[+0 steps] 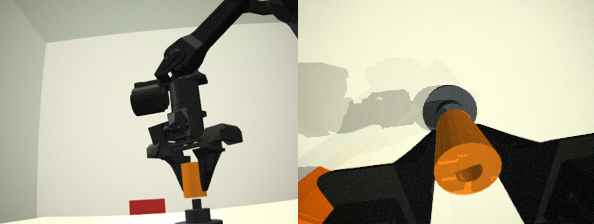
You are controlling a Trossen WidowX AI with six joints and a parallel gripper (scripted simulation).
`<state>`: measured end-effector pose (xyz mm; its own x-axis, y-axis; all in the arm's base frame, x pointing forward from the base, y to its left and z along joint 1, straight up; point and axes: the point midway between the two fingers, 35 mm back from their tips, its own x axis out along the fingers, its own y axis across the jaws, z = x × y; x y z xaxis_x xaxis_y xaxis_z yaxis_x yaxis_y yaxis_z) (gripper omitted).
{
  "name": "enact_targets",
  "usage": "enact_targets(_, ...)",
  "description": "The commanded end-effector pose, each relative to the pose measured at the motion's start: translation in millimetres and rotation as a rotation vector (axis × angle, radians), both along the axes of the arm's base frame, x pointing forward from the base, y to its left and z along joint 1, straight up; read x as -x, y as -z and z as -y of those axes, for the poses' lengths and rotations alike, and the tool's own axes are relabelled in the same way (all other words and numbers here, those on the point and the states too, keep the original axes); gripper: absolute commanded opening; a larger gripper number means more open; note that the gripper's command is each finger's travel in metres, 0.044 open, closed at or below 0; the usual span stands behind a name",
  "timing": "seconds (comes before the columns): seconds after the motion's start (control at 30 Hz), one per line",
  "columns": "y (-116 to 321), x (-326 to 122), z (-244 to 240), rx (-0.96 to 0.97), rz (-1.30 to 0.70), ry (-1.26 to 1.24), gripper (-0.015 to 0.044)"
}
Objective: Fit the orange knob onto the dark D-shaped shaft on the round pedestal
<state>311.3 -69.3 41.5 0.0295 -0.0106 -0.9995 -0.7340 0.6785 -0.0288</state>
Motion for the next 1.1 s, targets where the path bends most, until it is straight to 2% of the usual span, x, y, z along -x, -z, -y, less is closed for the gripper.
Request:
enact_targets(0.0,0.6,-1.3,-0.3,-0.002,0.004,-0.038,0.0000)
enact_targets(1.07,-1.4,-0.2,-0.7,-0.002,0.004,-0.038,0.0000)
